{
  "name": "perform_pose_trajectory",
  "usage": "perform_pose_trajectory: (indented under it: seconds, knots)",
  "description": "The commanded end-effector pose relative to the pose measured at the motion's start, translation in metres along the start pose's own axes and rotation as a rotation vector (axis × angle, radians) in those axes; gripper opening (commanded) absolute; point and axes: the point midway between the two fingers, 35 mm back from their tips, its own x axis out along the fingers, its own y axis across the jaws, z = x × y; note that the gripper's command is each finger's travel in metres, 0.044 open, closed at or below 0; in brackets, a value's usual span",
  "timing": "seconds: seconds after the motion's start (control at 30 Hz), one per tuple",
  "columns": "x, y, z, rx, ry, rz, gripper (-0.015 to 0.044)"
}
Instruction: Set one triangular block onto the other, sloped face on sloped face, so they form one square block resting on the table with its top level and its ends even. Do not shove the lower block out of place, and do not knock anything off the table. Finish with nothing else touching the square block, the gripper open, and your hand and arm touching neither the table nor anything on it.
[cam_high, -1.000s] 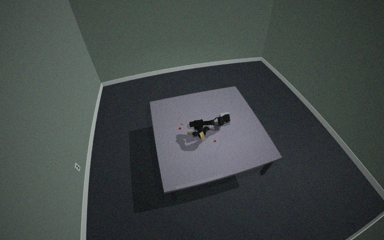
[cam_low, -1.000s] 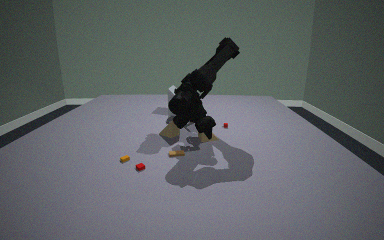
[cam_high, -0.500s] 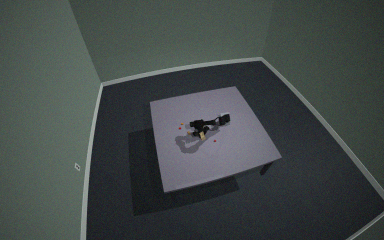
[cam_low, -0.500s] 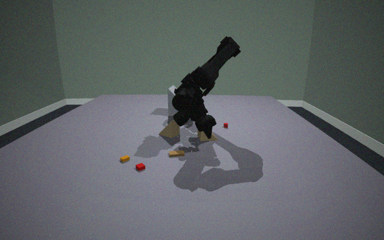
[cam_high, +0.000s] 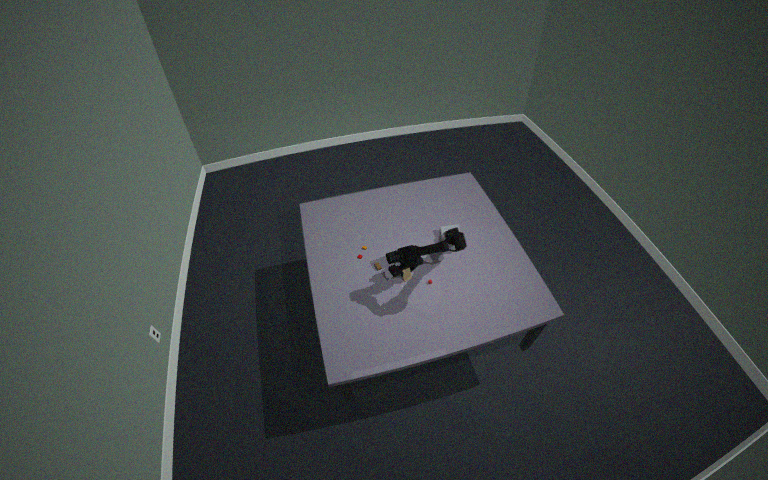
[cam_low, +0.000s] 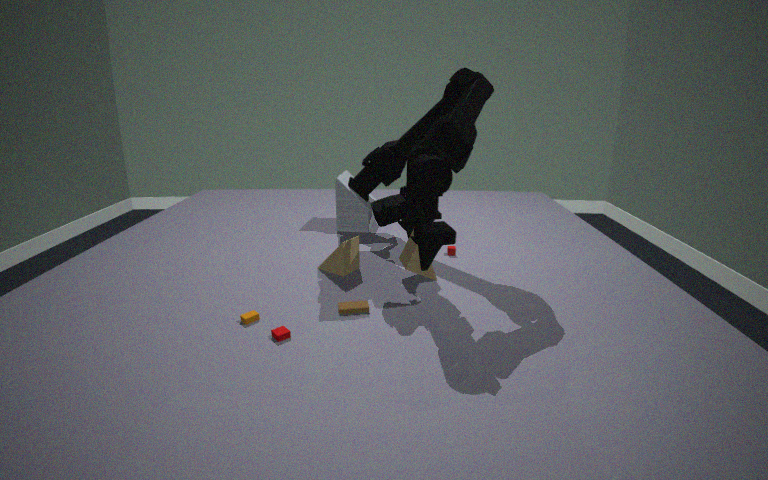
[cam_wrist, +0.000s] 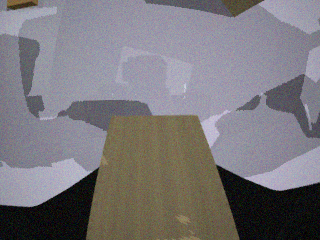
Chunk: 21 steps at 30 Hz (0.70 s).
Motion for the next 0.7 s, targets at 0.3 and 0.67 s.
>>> perform_pose_trajectory:
  seconds: [0.3,0.67]
  knots:
    - [-0.007,0.0,-0.023,-0.001,-0.342,0.006,0.0]
    - [-0.007,0.0,-0.043,0.0,-0.627,0.006,0.0]
